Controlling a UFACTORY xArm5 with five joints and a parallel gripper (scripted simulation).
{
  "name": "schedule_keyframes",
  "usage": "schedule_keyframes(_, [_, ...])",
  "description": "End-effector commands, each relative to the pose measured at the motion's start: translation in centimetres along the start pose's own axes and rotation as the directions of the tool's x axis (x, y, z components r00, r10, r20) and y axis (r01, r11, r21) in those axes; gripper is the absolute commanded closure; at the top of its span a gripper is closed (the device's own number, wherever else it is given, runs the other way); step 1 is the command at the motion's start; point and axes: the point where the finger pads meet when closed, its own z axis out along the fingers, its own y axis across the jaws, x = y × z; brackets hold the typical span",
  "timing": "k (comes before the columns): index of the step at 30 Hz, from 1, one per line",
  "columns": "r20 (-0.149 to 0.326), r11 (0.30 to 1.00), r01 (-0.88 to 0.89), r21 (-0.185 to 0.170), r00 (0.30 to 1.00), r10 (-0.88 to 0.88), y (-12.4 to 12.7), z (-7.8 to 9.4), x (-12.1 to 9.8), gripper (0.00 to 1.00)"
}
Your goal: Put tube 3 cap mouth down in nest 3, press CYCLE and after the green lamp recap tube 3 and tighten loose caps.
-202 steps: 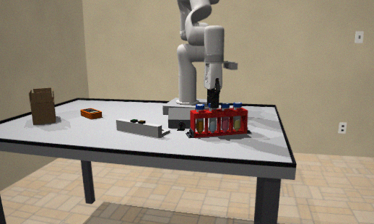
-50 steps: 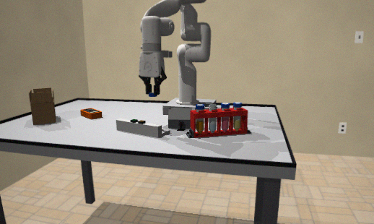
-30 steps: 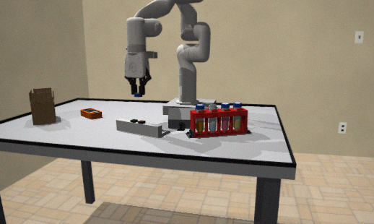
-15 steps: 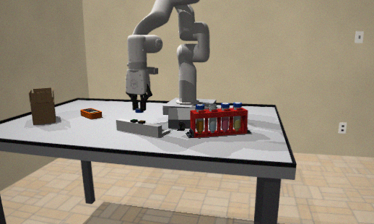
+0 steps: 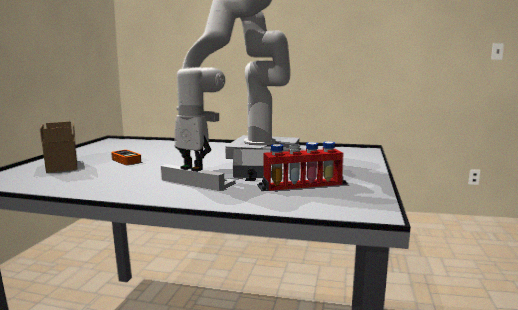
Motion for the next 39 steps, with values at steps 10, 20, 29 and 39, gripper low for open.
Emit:
schedule_keyframes(10, [0.007,1.000,0.000,-0.010,1.000,0.000,0.0,0.1,-0.3,1.00])
schedule_keyframes(20, [0.007,1.000,0.000,-0.010,1.000,0.000,0.0,0.5,-0.3,1.00])
schedule_keyframes(29, [0.007,1.000,0.000,-0.010,1.000,0.000,0.0,1.0,-0.3,1.00])
schedule_keyframes(39, [0.007,1.000,0.000,-0.010,1.000,0.000,0.0,1.0,-0.3,0.54])
